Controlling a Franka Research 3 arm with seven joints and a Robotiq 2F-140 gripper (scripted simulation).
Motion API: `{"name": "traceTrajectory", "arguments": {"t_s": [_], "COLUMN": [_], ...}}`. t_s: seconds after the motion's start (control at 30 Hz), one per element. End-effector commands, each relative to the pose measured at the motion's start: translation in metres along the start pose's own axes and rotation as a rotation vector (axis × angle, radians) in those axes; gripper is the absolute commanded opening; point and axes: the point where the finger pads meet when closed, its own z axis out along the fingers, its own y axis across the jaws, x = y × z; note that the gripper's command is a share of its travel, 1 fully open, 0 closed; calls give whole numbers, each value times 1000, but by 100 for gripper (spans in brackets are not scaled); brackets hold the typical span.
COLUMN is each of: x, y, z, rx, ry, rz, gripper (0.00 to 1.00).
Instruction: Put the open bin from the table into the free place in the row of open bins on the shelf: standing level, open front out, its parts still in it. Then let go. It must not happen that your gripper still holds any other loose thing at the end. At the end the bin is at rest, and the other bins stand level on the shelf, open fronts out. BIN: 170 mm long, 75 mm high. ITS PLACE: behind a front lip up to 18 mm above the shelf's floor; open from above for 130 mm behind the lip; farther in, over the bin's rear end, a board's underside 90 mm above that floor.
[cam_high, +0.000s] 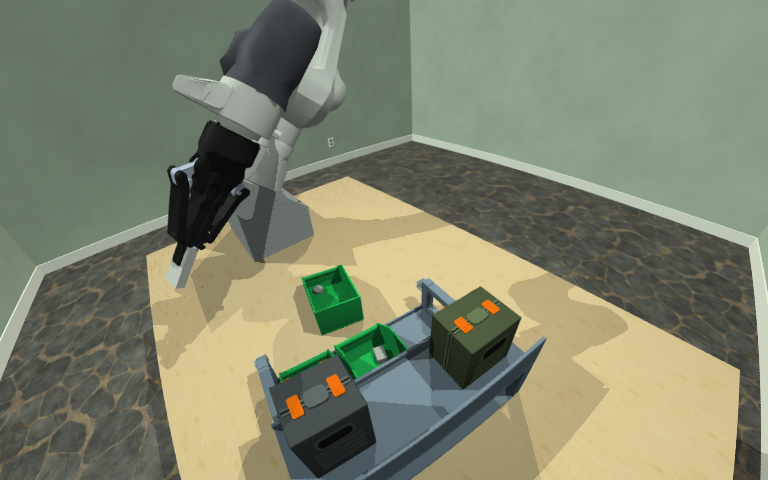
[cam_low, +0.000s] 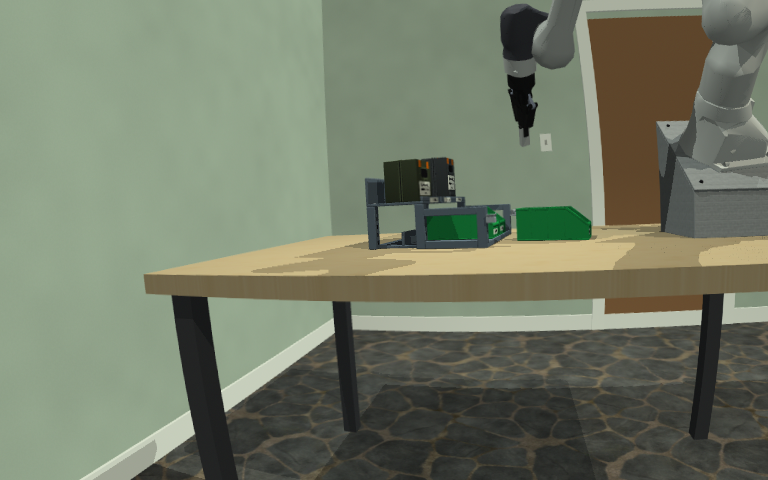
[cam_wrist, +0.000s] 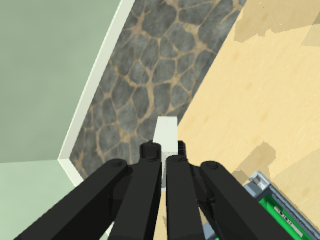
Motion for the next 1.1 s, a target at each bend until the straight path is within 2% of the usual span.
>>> {"name": "traceTrajectory", "arguments": {"t_s": [0.0, 0.27, 0.33, 0.37, 0.7, 0.77, 0.9, 0.93, 1.07], "x": [21, 18, 18, 12, -28, -33, -35, -35, -35], "y": [32, 102, 102, 123, 202, 208, 210, 210, 210], "z": [3, -6, -6, -11, -44, -49, -50, -50, -50], "rx": [-146, -353, -353, -418, -692, -718, -725, -725, -725], "ry": [38, 20, 20, 9, -61, -70, -72, -72, -72], "rz": [118, 346, 346, 411, 654, 675, 680, 681, 681], "gripper": [0, 0, 0, 0, 0, 0, 0, 15, 15]}}
